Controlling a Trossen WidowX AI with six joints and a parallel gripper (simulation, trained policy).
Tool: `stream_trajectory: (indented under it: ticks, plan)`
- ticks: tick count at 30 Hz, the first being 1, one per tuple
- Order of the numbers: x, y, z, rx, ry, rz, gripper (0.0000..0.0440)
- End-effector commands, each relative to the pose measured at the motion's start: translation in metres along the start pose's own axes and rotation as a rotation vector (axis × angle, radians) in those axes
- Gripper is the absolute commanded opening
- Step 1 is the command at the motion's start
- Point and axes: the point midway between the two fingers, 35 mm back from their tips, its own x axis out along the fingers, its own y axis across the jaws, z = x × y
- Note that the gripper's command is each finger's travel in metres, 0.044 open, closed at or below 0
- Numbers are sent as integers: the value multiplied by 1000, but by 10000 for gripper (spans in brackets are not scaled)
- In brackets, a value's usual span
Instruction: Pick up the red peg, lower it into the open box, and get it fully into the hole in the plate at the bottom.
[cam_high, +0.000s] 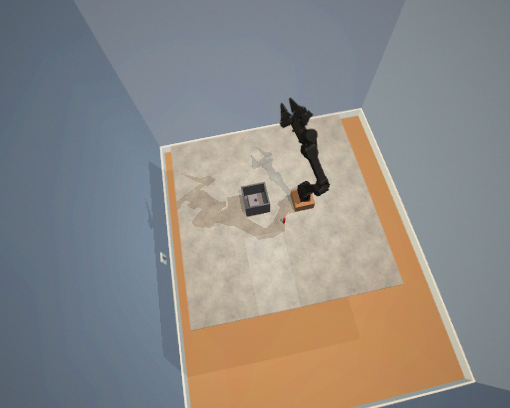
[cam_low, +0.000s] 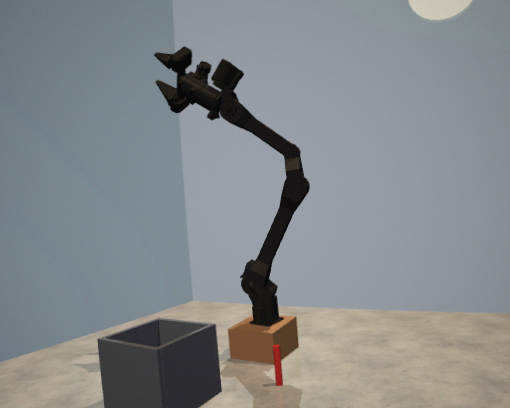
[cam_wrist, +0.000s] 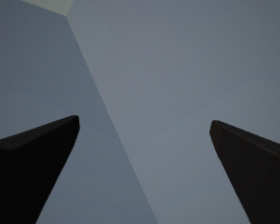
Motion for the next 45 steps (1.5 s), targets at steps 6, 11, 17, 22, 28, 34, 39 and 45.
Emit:
stream_trajectory:
  ticks: [6, 11, 17, 22, 28, 34, 39, 45]
  plan:
    - [1, -10, -53, 259, 176, -51, 440]
    - [-3, -9, -80, 393, 269, -77, 440]
    - [-12, -5, -111, 543, 379, -113, 440]
    - [-22, 0, -136, 659, 471, -148, 440]
    - [-37, 8, -164, 786, 583, -195, 440]
    - [-56, 17, -190, 901, 697, -249, 440]
    - [-73, 25, -211, 987, 794, -300, 440]
    - [-97, 36, -234, 1076, 914, -369, 440]
